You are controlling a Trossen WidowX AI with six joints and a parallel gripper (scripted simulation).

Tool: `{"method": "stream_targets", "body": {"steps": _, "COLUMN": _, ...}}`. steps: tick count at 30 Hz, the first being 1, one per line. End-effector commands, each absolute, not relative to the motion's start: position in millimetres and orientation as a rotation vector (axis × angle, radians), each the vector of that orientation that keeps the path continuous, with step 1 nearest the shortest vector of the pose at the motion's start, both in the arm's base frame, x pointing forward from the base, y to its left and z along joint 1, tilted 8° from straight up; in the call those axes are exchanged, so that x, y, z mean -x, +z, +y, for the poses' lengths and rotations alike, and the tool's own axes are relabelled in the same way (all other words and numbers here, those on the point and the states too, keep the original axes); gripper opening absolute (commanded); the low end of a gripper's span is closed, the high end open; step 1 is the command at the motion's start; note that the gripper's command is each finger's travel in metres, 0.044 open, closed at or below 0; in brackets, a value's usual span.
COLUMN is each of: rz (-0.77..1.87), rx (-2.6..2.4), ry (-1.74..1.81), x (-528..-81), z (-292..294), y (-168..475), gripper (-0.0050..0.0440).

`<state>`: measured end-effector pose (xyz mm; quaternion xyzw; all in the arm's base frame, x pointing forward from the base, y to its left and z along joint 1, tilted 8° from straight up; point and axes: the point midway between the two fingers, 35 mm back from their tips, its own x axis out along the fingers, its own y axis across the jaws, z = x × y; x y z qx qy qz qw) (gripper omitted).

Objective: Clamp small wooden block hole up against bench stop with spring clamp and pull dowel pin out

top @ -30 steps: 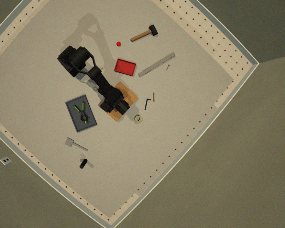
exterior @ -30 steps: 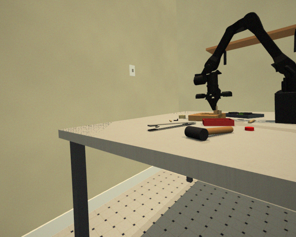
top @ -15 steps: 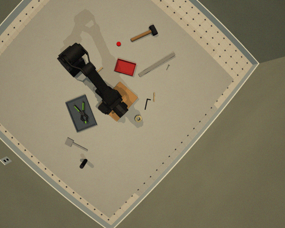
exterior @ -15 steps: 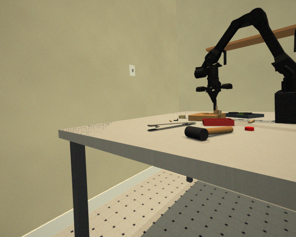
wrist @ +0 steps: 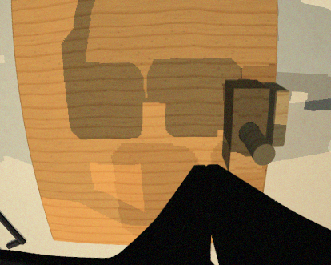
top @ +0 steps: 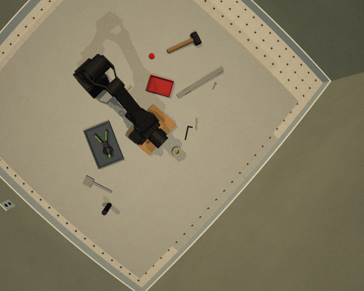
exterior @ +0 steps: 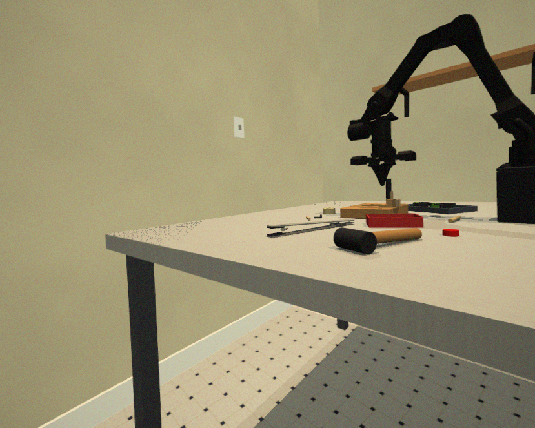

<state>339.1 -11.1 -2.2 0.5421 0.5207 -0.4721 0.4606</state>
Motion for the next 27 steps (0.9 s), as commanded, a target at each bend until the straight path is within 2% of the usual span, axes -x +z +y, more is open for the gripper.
{"method": "stream_targets", "body": {"steps": 1, "rz": 1.28, "rx": -1.338, "ry": -1.163, "x": -340.4, "z": -11.5, "y": -2.5, "gripper": 0.0}}
{"method": "stream_targets", "body": {"steps": 27, "rz": 1.278, "rx": -1.339, "ry": -1.16, "x": -344.0, "z": -8.9, "y": -8.4, "gripper": 0.0}}
